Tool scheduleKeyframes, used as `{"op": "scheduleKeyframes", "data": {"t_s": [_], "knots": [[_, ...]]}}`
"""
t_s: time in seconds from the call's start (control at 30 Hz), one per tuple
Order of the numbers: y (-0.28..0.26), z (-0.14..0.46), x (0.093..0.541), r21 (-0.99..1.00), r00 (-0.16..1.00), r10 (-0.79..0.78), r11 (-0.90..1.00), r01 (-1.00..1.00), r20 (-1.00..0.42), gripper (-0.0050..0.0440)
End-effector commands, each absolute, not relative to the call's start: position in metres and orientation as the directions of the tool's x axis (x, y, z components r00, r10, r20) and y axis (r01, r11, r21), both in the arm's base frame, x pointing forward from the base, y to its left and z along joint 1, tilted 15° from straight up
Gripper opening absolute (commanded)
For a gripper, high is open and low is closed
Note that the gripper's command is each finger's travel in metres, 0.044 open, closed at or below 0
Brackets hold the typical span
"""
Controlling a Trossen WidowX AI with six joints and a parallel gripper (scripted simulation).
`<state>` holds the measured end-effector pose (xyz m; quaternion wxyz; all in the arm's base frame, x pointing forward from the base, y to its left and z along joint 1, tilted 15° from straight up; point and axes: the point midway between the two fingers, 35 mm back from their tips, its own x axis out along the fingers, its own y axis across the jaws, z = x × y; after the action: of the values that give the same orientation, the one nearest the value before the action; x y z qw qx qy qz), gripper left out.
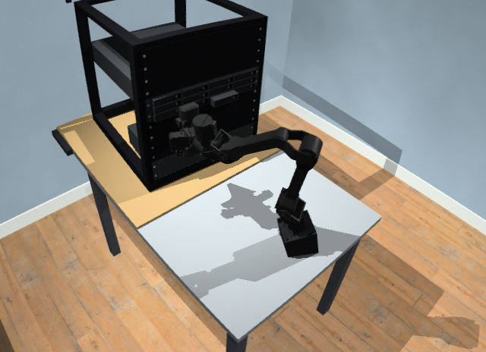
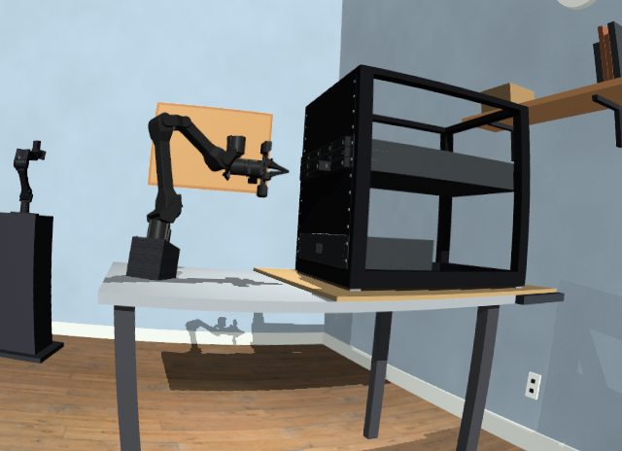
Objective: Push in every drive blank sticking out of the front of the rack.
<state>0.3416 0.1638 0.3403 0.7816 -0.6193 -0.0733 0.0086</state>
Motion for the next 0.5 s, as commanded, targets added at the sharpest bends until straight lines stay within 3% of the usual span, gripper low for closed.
{"op": "scheduleKeyframes", "data": {"t_s": [0.0, 0.47], "knots": [[0.155, 0.347, 0.338, -0.966, 0.988, 0.101, 0.241, 0.09, 0.118, -0.005], [0.096, 0.357, 0.337, -0.966, 0.988, 0.101, 0.241, 0.09, 0.118, -0.005]]}}
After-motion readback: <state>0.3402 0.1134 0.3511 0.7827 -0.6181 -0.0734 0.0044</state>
